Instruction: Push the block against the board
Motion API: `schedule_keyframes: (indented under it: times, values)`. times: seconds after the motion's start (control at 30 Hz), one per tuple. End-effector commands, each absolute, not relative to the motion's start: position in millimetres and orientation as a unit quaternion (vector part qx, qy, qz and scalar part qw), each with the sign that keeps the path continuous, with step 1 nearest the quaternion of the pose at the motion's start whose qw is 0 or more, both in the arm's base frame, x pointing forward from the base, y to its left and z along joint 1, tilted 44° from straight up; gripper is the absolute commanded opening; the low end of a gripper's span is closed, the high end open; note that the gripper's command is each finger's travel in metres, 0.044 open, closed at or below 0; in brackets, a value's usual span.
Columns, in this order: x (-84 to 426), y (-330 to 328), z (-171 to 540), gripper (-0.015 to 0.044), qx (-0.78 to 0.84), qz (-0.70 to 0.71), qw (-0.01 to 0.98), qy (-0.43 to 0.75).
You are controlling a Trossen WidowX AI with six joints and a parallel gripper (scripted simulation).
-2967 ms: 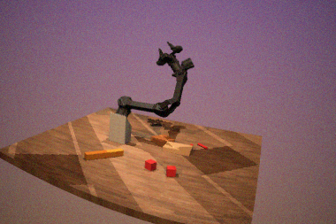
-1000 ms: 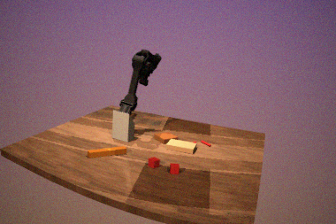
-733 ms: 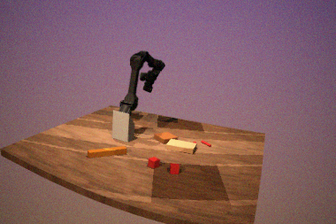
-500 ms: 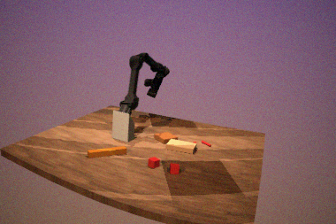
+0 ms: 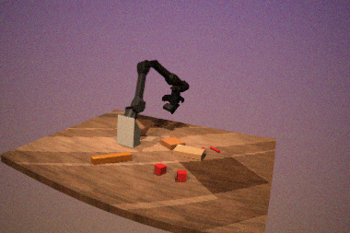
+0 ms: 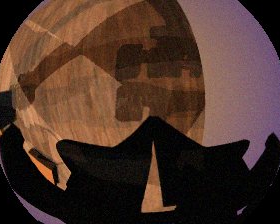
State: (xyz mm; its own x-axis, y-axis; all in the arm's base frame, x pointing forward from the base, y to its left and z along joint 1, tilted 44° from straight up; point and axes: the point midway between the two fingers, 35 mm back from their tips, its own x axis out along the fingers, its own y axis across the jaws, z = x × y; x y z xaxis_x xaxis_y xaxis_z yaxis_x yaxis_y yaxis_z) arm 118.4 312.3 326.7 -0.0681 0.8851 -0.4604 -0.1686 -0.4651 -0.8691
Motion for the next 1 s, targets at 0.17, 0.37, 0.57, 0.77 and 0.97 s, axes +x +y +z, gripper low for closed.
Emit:
schedule_keyframes:
  times: [0.17,0.37,0.57,0.77,0.97]
  values:
    - [179.4,302.6,289.4,0.0,-0.555,0.663,0.446,-0.232]
    - [223.5,286.6,256.4,0.0,-0.542,0.672,0.482,-0.149]
    - [265.4,261.0,221.2,0.0,-0.517,0.676,0.521,-0.062]
    - [301.0,227.8,186.1,0.0,-0.481,0.673,0.561,0.021]
    - [329.0,188.8,151.4,0.0,-0.434,0.664,0.601,0.101]
